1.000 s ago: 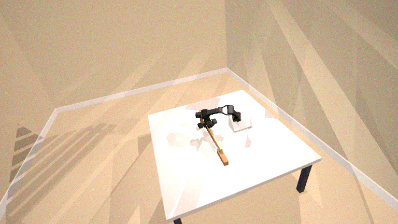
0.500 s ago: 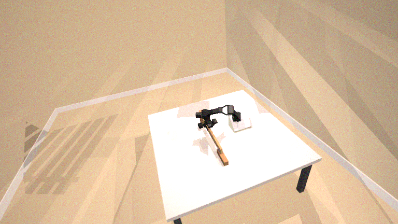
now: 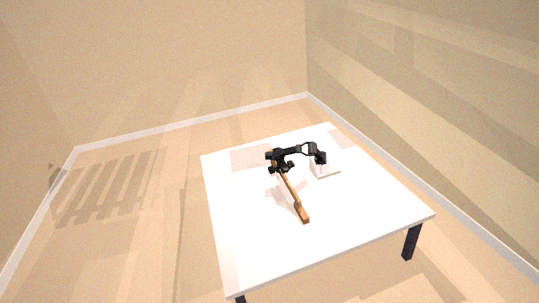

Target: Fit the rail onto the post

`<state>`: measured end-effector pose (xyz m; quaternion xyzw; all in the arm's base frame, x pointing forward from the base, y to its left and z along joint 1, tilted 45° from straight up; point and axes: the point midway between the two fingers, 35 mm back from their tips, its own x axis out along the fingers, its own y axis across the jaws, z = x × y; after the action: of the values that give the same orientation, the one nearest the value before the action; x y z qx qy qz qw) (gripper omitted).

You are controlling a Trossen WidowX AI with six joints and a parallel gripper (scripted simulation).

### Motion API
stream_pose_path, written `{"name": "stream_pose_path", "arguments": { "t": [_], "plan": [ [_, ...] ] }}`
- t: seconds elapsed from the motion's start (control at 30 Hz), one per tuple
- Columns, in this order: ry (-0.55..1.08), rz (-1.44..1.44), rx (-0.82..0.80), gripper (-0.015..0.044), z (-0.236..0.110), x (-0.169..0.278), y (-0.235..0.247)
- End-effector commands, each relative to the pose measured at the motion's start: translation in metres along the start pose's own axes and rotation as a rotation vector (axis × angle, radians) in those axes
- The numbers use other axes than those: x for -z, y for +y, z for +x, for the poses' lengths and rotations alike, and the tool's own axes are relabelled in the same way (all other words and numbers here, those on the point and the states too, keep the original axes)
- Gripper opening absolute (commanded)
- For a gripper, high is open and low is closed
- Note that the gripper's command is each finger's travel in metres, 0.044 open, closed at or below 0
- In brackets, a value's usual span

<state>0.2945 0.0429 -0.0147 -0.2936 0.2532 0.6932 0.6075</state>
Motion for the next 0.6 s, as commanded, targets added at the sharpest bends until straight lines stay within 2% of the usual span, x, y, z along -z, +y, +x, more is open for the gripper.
{"name": "stream_pose_path", "arguments": {
  "t": [0.0, 0.57],
  "plan": [
    [0.003, -0.001, 0.009, 0.0, -0.0014, -0.0007, -0.0012],
    [0.003, -0.001, 0.009, 0.0, -0.004, -0.0007, -0.0008]
  ]
}}
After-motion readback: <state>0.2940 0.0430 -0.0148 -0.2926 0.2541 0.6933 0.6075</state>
